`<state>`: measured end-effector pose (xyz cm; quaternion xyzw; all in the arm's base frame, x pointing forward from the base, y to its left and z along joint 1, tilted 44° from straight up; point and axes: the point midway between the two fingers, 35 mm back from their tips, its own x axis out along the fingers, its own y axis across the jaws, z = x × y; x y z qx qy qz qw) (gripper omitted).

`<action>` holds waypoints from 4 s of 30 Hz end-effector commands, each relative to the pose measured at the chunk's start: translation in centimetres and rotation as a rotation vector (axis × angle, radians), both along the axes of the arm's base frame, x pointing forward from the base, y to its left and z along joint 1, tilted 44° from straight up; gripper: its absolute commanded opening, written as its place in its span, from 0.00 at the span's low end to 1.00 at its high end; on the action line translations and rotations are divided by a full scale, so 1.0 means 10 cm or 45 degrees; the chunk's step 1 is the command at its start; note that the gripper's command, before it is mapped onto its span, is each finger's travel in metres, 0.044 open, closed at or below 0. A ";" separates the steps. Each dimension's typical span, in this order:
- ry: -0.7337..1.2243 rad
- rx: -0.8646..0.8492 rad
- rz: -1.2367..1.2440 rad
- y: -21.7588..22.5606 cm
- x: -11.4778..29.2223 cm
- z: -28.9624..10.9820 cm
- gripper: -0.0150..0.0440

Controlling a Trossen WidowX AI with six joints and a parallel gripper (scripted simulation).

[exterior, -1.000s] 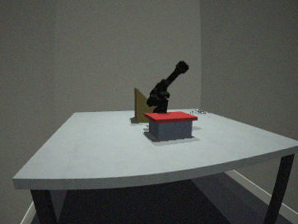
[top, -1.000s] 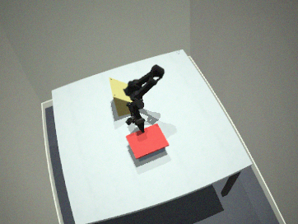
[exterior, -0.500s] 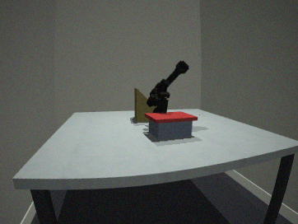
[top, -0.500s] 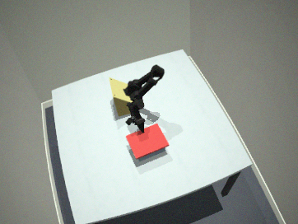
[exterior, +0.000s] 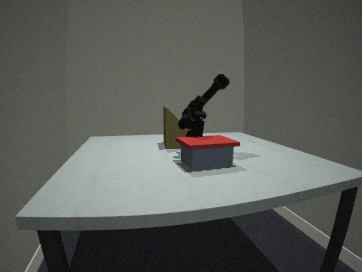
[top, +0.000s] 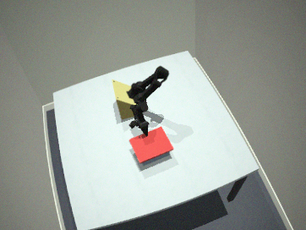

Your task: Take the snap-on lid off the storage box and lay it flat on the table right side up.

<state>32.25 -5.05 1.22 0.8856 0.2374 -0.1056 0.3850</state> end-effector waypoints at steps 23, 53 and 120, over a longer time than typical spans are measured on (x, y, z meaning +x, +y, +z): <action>-0.004 0.000 0.000 -0.05 -0.02 0.04 0.25; -0.004 -0.001 0.000 -0.09 -0.04 0.08 0.25; -0.004 -0.001 -0.003 -0.10 0.01 0.10 0.25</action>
